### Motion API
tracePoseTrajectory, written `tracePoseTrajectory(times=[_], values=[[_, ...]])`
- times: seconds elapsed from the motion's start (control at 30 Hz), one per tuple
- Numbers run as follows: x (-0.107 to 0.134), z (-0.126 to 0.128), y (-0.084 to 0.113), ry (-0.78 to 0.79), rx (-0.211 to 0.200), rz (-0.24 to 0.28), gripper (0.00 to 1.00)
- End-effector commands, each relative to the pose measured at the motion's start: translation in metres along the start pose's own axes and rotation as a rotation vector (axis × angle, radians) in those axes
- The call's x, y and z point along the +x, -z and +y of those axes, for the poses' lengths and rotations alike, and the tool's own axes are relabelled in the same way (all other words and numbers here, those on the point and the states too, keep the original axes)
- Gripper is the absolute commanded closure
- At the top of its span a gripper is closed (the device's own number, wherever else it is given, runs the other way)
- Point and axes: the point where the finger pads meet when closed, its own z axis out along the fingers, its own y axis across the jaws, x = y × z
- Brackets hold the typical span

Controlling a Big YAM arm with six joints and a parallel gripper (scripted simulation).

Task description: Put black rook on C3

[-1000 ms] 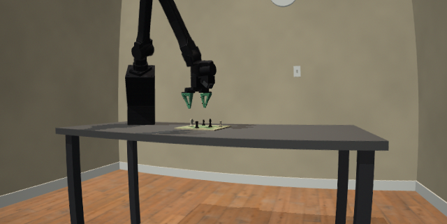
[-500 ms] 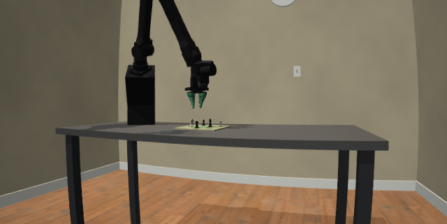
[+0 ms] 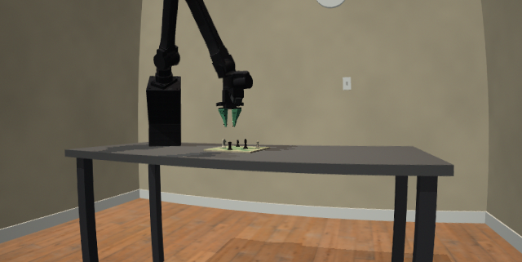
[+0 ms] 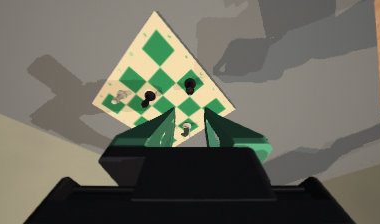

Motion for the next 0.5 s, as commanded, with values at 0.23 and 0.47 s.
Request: tracePoseTrajectory(times=[0.23,0.47], values=[[-0.0010,0.0036,-0.0036,-0.003,0.004,0.000,0.64],[-0.0071,0.0029,-0.0066,-0.012,0.000,-0.012,0.64]])
